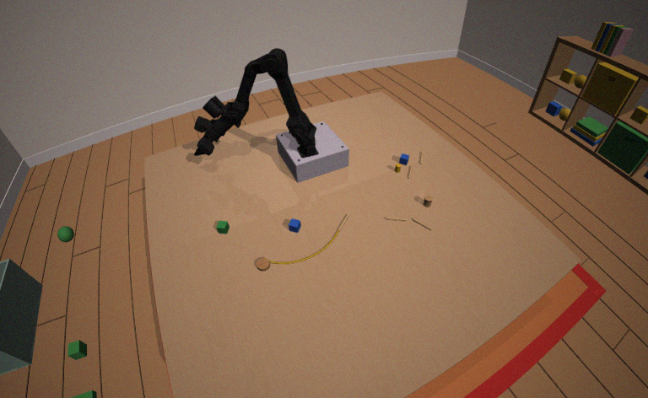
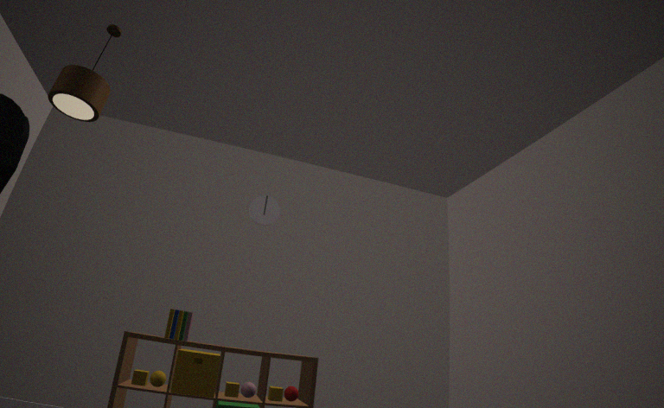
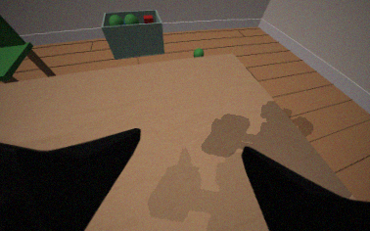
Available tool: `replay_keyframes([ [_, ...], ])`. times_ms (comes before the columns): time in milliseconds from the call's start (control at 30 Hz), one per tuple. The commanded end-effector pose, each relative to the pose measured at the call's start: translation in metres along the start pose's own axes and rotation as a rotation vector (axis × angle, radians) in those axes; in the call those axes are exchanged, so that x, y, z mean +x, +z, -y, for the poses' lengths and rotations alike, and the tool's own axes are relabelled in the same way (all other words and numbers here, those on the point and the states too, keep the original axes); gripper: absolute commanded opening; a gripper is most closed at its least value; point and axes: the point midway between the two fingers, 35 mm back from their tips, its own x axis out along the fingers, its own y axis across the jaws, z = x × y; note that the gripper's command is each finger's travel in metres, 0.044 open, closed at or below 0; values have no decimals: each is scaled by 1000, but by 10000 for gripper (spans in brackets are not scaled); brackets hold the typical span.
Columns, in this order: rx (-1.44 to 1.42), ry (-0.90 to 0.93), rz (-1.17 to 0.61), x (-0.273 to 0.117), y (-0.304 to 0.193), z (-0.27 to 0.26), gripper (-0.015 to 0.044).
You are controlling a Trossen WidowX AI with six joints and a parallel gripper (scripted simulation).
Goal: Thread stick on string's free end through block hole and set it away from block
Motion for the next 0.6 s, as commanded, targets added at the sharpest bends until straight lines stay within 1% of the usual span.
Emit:
replay_keyframes([
  [0,-220,113,-64,2,-5,-62,440],
  [133,-494,251,-147,-3,-25,-131,440],
  [300,-876,444,-227,-27,-61,-212,440],
  [400,-1108,567,-255,-51,-86,-255,440],
  [567,-1488,787,-265,-106,-132,-312,440],
])
